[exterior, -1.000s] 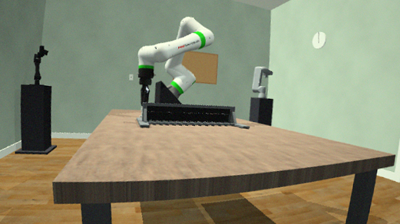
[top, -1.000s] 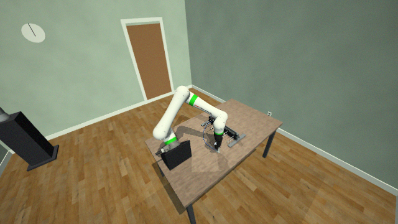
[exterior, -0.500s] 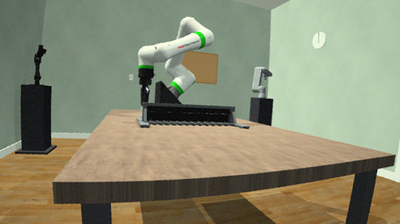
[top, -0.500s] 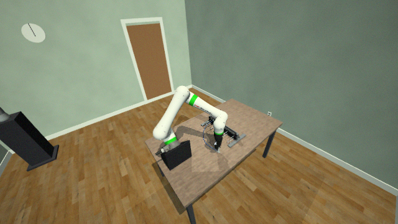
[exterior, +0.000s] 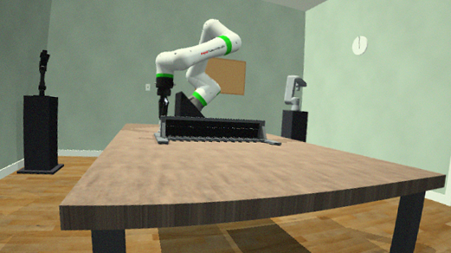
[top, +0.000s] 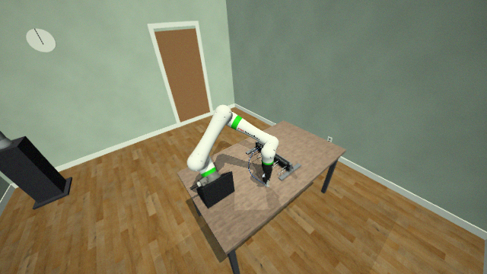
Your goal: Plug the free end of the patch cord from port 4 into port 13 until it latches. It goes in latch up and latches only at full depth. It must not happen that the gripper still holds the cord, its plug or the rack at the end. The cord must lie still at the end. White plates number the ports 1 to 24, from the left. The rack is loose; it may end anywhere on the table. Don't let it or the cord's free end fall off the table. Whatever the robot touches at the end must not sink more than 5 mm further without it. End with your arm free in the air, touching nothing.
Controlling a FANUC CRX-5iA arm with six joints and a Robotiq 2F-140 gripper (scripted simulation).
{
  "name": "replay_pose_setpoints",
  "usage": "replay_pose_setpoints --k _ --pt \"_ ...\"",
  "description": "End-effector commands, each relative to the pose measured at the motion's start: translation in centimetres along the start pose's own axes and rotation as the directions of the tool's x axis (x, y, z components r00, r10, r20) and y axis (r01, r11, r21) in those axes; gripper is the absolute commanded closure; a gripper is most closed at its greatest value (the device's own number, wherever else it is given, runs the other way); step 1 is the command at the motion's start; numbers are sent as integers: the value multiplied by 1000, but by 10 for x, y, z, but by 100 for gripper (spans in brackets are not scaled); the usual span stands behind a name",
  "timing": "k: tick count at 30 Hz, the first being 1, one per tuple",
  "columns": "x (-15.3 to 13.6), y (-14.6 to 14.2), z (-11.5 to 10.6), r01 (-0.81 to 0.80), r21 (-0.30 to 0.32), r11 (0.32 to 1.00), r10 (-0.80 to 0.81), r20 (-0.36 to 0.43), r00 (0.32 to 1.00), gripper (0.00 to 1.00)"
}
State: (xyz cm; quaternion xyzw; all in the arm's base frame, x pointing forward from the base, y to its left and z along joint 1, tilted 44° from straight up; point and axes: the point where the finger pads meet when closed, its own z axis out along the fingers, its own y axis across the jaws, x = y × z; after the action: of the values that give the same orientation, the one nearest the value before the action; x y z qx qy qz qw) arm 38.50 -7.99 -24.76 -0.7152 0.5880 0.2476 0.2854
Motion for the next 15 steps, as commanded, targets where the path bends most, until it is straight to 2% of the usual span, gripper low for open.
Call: replay_pose_setpoints --k 1,15 --pt "0 0 -1 0 0 1000 0 0 1000 100" --pt "0 0 -11 0 0 1000 0 0 1000 100"
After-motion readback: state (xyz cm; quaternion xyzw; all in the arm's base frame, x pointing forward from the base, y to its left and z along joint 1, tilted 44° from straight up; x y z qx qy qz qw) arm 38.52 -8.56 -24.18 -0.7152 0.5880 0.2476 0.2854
